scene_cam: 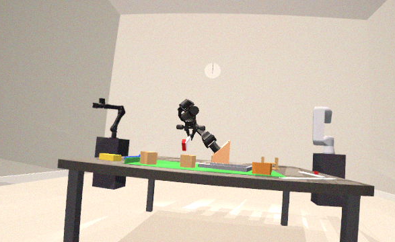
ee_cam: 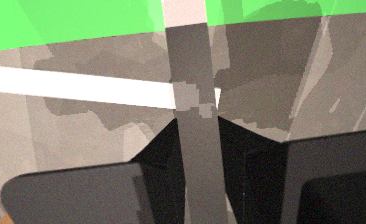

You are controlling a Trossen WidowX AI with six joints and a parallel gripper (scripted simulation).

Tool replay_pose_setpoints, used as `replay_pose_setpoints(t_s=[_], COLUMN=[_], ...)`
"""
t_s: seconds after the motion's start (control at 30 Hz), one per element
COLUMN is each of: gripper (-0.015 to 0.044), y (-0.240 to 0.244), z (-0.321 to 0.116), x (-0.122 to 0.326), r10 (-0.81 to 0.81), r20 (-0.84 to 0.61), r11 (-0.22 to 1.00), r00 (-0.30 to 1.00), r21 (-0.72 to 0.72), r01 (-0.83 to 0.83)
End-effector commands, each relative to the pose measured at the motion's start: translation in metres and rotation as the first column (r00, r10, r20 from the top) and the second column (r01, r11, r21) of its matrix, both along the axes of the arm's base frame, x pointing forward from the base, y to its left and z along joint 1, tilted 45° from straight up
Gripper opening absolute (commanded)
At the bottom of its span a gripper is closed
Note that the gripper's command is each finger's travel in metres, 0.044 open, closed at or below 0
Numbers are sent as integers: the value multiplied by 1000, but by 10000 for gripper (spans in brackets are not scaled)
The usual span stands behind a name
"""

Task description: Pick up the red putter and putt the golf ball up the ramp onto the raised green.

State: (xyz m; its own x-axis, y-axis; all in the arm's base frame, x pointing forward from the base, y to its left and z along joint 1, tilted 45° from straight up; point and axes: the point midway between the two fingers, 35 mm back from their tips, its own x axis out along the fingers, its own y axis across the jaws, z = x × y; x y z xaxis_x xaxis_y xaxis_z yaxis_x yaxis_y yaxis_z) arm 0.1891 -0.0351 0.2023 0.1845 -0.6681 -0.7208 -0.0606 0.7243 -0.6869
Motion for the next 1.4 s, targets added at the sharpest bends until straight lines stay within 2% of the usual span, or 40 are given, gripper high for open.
replay_pose_setpoints(t_s=[0.0,0.23,0.6,1.37], gripper=[0,0,0,0], y=[-11,-14,-38,-59], z=[7,3,-20,-41], x=[-11,-10,-4,1], r10=[-54,-72,-191,-192], r20=[54,68,163,166], r11=[999,997,982,981], r00=[997,995,968,967], r21=[-5,1,31,31], r01=[55,72,188,190])
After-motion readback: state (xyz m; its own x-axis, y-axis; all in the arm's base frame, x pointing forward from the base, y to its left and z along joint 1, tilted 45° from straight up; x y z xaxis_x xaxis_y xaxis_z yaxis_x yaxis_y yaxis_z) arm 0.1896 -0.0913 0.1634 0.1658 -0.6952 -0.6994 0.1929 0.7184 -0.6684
